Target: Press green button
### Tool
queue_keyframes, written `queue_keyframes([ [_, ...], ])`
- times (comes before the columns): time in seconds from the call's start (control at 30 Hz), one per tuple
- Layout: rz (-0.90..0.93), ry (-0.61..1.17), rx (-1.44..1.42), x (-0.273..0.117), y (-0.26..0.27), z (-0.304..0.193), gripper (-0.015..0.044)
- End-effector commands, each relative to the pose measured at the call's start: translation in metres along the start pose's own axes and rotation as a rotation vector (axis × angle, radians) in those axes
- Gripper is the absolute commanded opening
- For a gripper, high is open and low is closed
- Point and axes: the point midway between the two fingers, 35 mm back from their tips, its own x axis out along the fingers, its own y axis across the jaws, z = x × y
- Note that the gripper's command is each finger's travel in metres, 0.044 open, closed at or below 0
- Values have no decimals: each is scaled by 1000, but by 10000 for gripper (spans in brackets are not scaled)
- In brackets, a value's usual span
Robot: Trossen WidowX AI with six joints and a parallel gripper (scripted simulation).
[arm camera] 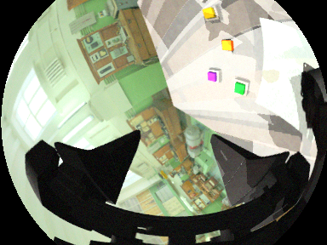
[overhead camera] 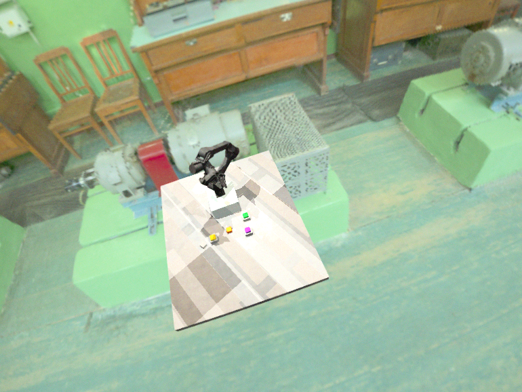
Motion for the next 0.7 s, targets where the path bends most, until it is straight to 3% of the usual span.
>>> queue_keyframes([
  [0.0,-7,2,-4,0,0,1,400],
  [0.3,-364,108,-260,26,-12,24,400],
  [0.67,-794,252,-777,90,-43,33,400],
])
